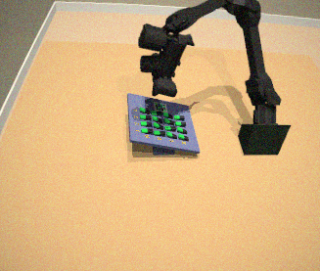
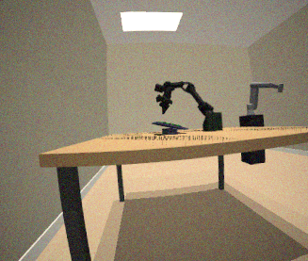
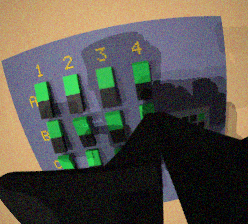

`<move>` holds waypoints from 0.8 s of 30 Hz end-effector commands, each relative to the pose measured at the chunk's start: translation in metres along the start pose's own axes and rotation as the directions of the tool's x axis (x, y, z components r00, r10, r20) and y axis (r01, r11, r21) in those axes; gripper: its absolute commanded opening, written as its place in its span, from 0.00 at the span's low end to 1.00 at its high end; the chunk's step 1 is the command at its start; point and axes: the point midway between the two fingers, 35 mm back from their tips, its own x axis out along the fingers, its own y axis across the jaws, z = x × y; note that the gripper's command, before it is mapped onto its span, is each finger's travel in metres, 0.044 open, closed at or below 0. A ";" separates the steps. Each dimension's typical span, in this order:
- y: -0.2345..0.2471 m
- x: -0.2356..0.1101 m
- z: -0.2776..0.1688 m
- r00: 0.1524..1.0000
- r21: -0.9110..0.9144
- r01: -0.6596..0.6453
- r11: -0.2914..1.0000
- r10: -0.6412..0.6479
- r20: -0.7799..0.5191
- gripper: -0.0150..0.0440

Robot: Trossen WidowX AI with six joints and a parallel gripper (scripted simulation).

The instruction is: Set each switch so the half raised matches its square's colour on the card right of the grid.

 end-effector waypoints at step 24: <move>0.029 0.048 -0.023 0.999 -0.003 0.005 1.000 -0.005 -0.041 0.25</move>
